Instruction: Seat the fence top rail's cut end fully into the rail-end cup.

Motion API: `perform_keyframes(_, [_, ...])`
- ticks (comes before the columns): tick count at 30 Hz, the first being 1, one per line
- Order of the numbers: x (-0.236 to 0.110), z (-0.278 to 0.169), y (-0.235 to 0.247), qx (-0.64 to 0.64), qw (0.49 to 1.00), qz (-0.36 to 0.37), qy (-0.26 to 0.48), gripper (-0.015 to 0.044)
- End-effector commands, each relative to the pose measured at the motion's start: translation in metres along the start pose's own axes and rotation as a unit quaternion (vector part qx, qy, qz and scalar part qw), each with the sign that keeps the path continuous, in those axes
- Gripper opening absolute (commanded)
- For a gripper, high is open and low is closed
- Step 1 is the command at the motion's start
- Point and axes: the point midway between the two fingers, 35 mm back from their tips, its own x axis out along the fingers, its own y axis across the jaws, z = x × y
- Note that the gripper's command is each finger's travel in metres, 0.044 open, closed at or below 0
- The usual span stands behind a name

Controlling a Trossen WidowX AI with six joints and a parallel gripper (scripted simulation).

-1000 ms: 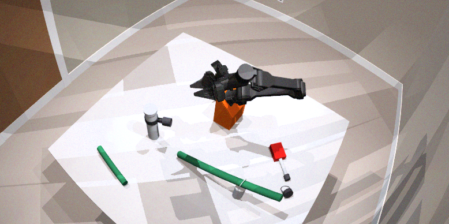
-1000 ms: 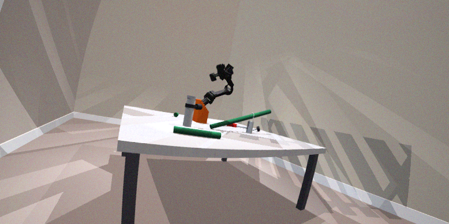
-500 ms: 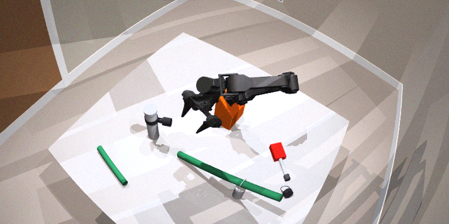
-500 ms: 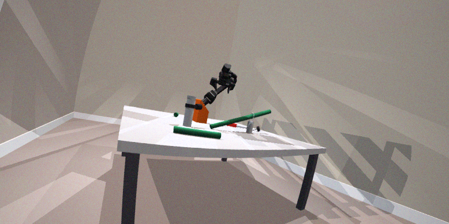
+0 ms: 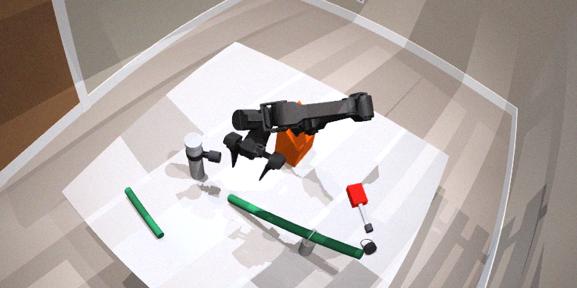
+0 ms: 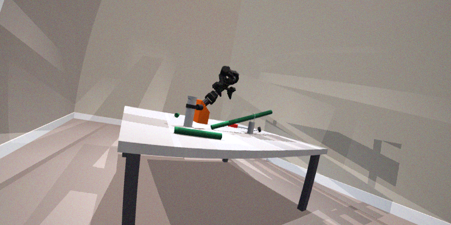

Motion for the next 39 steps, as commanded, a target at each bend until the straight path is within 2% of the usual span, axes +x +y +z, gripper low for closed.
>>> perform_keyframes(1, [-0.002,-0.004,-0.018,-0.069,0.998,0.002,0.005,0.044])
perform_keyframes(6, [-0.006,-0.016,-0.052,-0.233,0.972,0.011,0.013,0.044])
perform_keyframes(11, [-0.01,-0.032,-0.084,-0.392,0.92,0.026,0.012,0.044])
perform_keyframes(19, [-0.016,-0.064,-0.129,-0.622,0.782,0.049,-0.016,0.044])
perform_keyframes(24, [-0.019,-0.084,-0.149,-0.693,0.718,0.055,-0.04,0.044])
perform_keyframes(29, [-0.02,-0.095,-0.159,-0.772,0.631,0.052,-0.058,0.044])
perform_keyframes(39, [-0.02,-0.095,-0.159,-0.776,0.626,0.051,-0.059,0.044])
